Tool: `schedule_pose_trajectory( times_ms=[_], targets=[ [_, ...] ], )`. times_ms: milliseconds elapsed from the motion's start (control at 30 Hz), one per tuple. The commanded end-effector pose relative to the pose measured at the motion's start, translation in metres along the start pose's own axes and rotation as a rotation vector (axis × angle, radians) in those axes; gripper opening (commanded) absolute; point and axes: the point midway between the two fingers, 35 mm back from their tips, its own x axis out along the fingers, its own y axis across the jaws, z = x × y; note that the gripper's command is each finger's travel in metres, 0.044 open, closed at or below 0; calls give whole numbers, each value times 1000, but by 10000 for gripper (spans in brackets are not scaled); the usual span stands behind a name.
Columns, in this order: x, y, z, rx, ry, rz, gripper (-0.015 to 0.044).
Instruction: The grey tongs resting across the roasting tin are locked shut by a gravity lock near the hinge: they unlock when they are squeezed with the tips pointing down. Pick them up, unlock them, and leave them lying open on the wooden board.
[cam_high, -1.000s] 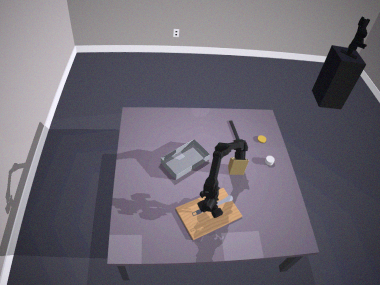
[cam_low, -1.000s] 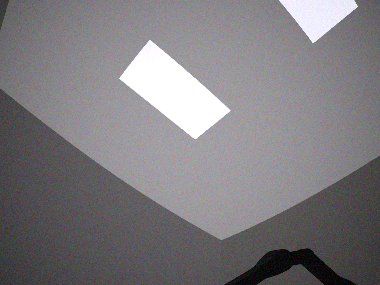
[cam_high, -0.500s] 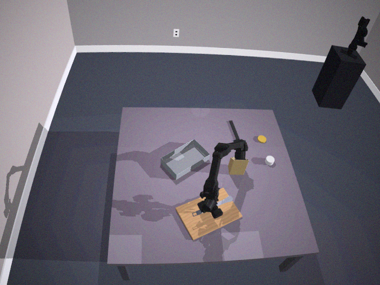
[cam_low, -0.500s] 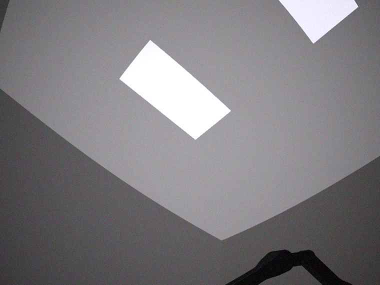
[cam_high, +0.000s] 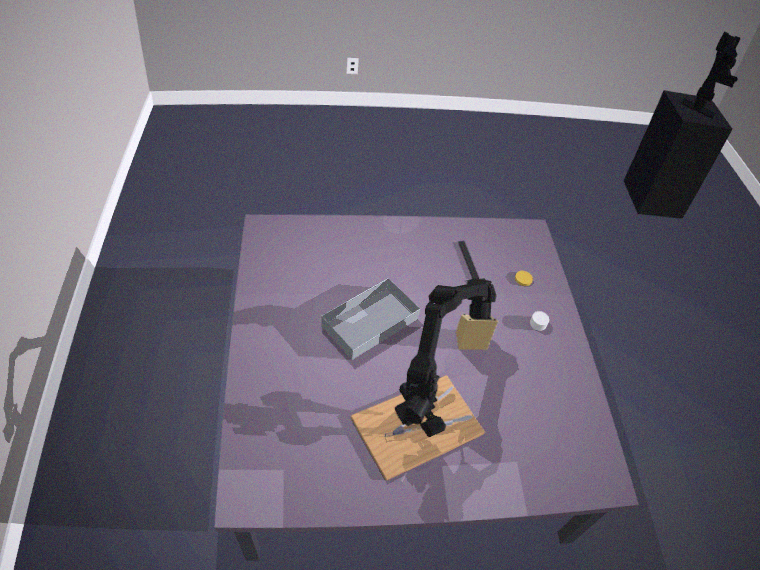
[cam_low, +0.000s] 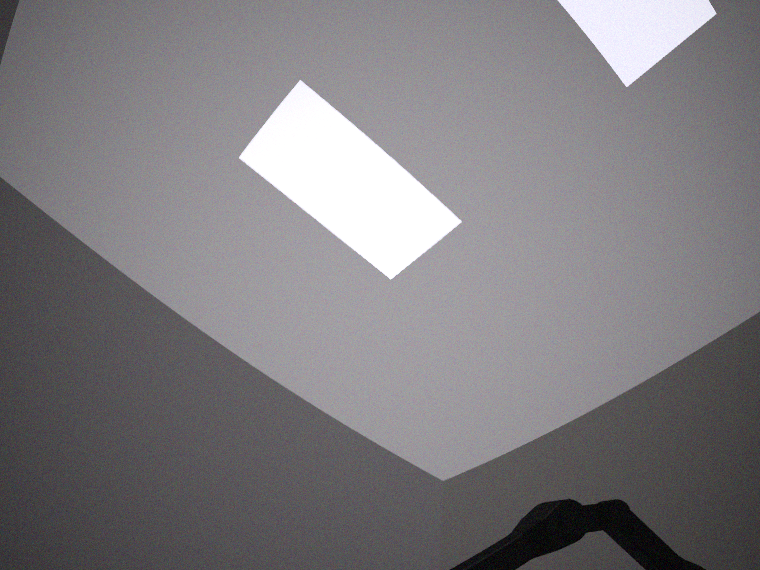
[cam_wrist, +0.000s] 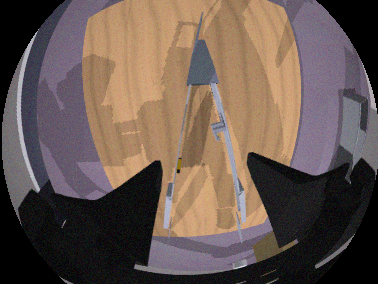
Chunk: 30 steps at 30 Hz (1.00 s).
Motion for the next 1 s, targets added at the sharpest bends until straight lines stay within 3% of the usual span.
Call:
schedule_pose_trajectory(
  times_ms=[0,233,633,967],
  targets=[
    [0,0,0,0,0,0,440],
    [-12,-12,3,0,-1,0,440],
    [-108,-144,3,-4,-1,-11,440],
    [-118,-150,2,-2,-2,-10,440]
  ],
)
